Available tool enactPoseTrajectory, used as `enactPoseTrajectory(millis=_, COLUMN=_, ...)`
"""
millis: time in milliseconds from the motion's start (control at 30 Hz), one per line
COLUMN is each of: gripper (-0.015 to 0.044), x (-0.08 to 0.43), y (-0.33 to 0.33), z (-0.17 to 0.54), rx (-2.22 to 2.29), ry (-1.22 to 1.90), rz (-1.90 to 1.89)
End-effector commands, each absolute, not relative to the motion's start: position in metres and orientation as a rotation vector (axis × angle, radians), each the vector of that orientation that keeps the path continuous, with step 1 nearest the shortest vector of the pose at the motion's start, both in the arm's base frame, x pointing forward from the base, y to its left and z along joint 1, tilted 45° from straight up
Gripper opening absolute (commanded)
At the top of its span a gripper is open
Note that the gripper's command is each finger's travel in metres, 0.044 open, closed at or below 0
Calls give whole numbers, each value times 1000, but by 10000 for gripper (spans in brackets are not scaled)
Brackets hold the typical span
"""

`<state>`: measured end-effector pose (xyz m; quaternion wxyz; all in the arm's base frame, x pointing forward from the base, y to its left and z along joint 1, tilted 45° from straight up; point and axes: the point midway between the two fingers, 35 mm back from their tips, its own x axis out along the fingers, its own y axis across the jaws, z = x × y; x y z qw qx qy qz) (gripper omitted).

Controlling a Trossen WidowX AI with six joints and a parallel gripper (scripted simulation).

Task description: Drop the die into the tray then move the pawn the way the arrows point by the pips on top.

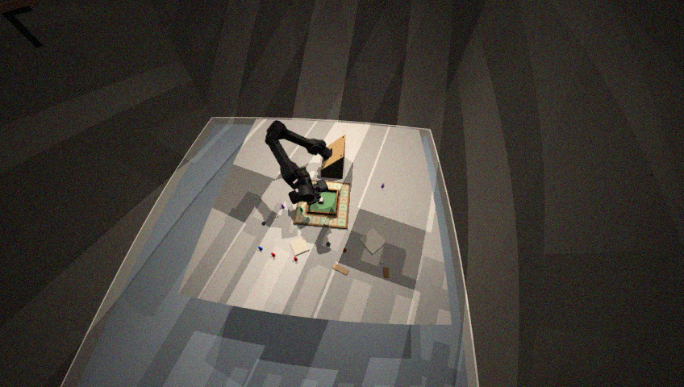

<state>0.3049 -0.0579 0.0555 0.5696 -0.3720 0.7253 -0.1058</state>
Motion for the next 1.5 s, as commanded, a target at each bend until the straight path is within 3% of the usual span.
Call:
enactPoseTrajectory(millis=0, gripper=200, x=324, y=-107, z=88, rx=-355, ry=1396, rz=-857)
enactPoseTrajectory(millis=1467, gripper=200, x=325, y=-141, z=53, rx=-356, ry=1395, rz=-858)
